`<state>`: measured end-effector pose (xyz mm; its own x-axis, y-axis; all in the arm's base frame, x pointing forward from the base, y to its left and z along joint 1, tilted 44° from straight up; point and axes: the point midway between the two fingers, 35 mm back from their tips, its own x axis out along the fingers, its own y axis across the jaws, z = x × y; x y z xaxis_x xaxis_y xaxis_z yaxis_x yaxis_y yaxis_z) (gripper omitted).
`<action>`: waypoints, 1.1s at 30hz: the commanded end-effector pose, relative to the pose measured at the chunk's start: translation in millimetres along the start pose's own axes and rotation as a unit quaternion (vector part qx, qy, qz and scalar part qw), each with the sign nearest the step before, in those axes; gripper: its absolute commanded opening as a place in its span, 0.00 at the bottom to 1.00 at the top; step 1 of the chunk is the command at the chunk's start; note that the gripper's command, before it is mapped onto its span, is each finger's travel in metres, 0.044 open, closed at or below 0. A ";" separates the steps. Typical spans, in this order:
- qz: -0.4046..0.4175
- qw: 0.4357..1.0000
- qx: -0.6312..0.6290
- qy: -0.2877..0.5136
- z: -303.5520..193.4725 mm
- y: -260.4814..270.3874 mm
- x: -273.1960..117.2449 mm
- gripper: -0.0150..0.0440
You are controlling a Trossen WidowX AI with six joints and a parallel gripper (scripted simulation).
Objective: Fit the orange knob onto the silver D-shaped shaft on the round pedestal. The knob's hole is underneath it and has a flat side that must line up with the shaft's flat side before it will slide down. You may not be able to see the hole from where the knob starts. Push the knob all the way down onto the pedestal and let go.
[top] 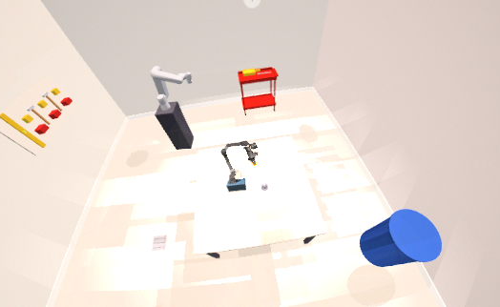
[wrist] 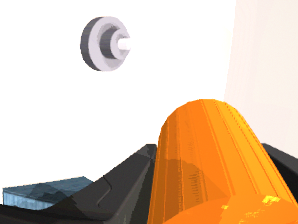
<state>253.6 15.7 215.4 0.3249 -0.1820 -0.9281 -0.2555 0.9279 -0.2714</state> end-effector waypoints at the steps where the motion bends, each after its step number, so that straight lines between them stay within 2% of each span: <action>1: -0.001 1.000 -0.002 -0.001 0.2 -0.6 -0.5 0.25; 19: 0.001 1.000 0.000 -0.001 0.1 2.8 3.3 0.25; 33: 0.162 0.987 0.001 0.001 -0.2 21.9 26.7 0.25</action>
<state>255.5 29.6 189.6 0.2426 0.0656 -0.9679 -0.3297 0.9439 -0.0187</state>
